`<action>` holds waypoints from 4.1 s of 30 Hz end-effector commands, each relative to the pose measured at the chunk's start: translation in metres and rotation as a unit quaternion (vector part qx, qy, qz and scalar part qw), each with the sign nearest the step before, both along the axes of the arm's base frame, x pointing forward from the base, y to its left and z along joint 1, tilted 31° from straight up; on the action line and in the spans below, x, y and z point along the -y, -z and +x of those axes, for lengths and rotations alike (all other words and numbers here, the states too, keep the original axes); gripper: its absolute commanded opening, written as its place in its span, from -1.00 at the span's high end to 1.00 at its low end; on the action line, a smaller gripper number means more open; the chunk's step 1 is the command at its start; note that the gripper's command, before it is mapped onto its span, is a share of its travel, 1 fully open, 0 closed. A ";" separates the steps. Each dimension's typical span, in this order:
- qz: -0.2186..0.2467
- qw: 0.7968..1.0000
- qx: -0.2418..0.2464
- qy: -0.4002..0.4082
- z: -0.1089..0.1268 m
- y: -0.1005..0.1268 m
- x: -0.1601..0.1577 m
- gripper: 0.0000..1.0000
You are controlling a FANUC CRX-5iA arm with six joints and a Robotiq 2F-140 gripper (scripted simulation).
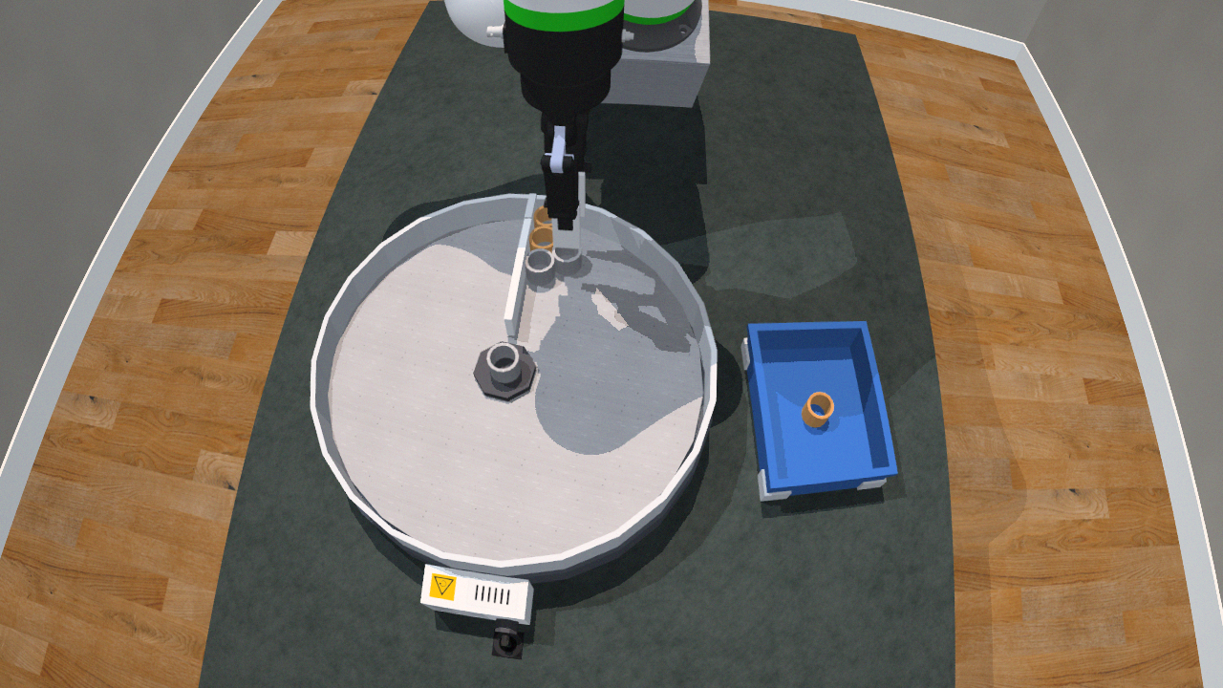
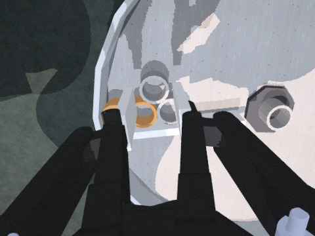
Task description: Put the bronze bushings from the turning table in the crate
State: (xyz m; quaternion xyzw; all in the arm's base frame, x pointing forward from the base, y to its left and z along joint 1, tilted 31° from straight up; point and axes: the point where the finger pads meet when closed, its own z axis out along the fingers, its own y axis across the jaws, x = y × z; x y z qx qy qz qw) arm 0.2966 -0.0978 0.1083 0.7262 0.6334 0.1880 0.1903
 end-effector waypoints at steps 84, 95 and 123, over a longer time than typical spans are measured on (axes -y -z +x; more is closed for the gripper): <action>0.000 1.000 0.000 0.000 0.012 0.020 -0.001 0.53; 0.000 1.000 0.000 0.000 0.012 0.020 -0.001 0.53; 0.000 1.000 0.000 0.000 0.018 0.030 0.000 0.53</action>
